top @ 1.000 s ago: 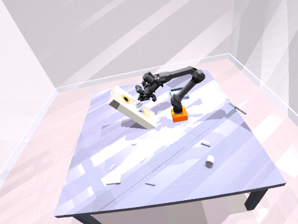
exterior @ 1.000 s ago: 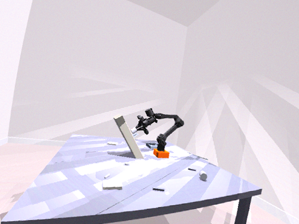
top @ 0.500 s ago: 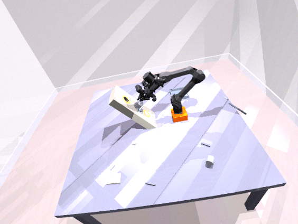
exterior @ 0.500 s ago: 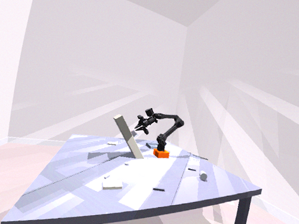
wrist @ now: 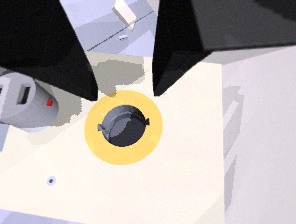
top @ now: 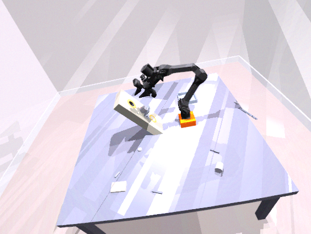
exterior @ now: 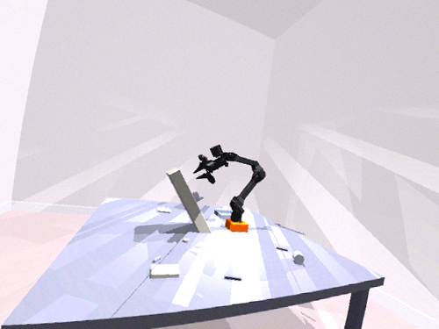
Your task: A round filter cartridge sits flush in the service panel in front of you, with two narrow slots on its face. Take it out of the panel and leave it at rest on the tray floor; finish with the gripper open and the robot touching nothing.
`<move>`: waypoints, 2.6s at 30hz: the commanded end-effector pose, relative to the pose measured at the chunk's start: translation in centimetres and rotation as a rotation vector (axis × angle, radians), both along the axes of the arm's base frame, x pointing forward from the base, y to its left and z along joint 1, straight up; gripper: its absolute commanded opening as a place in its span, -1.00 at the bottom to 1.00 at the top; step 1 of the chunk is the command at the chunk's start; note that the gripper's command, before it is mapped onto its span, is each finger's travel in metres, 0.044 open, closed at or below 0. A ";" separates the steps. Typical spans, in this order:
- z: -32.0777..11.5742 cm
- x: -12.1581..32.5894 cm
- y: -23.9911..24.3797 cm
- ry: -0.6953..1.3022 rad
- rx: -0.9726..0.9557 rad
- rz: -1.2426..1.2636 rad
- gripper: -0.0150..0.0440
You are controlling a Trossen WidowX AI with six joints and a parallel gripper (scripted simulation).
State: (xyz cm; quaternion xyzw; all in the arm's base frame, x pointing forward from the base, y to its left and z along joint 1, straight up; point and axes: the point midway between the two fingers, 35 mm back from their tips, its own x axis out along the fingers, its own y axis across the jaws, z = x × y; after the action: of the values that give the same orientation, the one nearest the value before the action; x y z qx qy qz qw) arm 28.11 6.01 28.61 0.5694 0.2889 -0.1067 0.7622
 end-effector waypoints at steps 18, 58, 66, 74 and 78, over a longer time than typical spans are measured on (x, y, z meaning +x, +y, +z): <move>-4.6 -2.7 -0.5 0.141 -0.849 0.778 0.54; -10.0 -1.5 -0.2 0.161 -0.992 0.984 0.54; -10.9 -1.0 -0.1 0.161 -0.992 0.984 0.54; -10.6 -1.2 -0.2 0.160 -0.993 0.979 0.18; -10.6 -1.2 -0.2 0.160 -0.993 0.979 0.03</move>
State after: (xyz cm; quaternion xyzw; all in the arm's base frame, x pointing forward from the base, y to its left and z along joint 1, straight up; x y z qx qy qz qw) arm 26.96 5.88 18.02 -0.0510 0.4844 0.0885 0.8689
